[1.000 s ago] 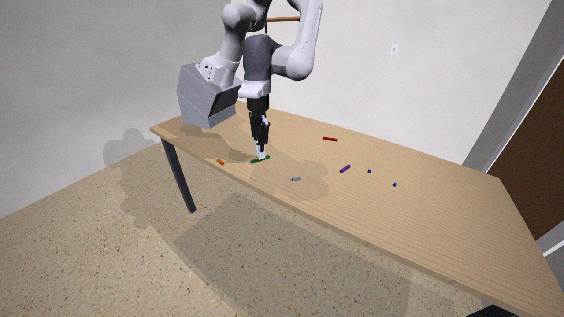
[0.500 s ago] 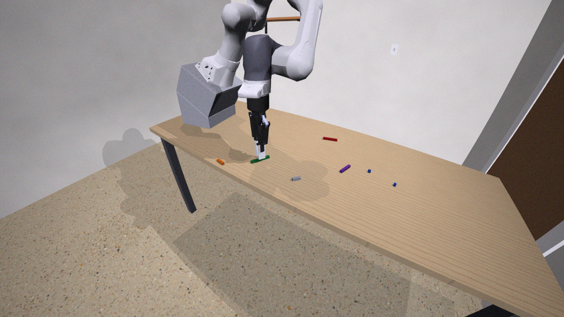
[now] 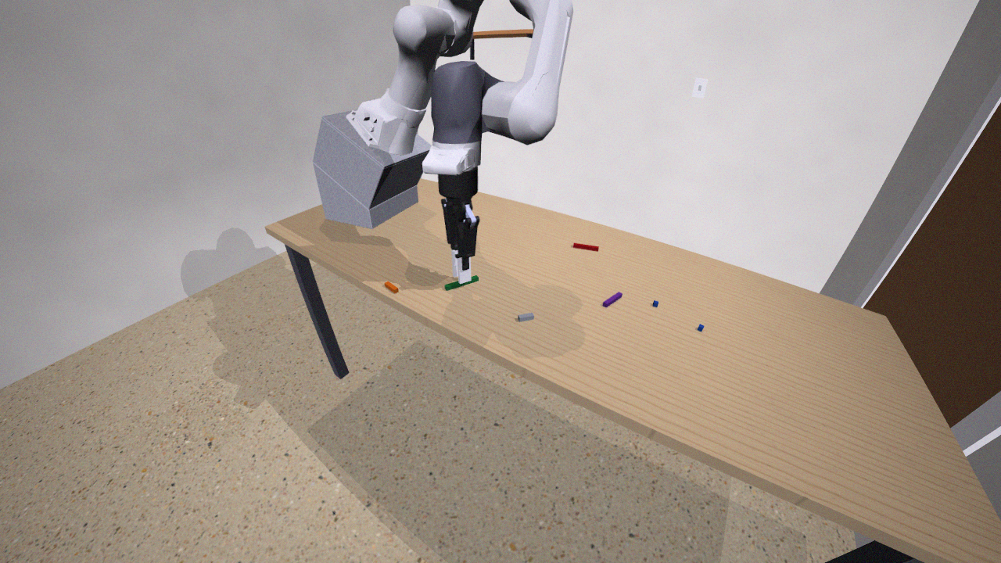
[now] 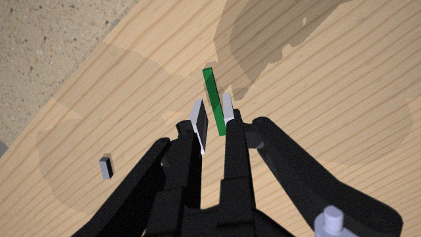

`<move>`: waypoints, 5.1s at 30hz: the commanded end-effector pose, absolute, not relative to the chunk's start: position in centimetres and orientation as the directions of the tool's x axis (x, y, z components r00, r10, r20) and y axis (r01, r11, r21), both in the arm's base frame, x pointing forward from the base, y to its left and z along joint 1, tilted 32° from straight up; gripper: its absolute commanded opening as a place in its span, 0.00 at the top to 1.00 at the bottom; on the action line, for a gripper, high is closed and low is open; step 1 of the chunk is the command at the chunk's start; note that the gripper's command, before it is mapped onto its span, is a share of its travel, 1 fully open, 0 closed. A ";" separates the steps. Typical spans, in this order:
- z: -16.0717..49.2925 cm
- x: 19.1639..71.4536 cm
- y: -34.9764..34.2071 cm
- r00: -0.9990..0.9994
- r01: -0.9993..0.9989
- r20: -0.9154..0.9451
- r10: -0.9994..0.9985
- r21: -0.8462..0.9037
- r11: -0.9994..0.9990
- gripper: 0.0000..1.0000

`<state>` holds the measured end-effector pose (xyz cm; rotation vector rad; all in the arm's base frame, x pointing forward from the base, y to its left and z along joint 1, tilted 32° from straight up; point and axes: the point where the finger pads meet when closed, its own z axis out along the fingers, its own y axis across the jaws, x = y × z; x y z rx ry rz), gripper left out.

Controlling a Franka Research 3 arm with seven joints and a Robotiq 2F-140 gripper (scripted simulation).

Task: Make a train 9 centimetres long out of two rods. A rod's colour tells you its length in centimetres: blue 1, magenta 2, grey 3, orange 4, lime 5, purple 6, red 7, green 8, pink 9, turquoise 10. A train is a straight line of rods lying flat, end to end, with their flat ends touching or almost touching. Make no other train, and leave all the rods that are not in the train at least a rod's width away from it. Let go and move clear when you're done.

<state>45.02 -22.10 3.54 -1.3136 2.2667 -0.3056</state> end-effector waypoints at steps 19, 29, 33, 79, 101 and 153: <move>2.3 45.9 -22.0 -0.407 -0.748 -0.306 -0.861 -0.429 0.506 0.77; 2.1 46.0 -21.9 -0.407 -0.748 -0.306 -0.861 -0.429 0.506 0.77; 2.1 46.0 -21.9 -0.407 -0.748 -0.306 -0.861 -0.429 0.506 0.77; 2.1 46.0 -21.9 -0.407 -0.748 -0.306 -0.861 -0.429 0.506 0.88; 2.6 45.7 -22.0 -0.407 -0.748 -0.306 -0.861 -0.429 0.506 0.88; 21.5 57.7 -22.7 -0.181 -0.811 -0.198 -0.963 -0.524 0.260 0.88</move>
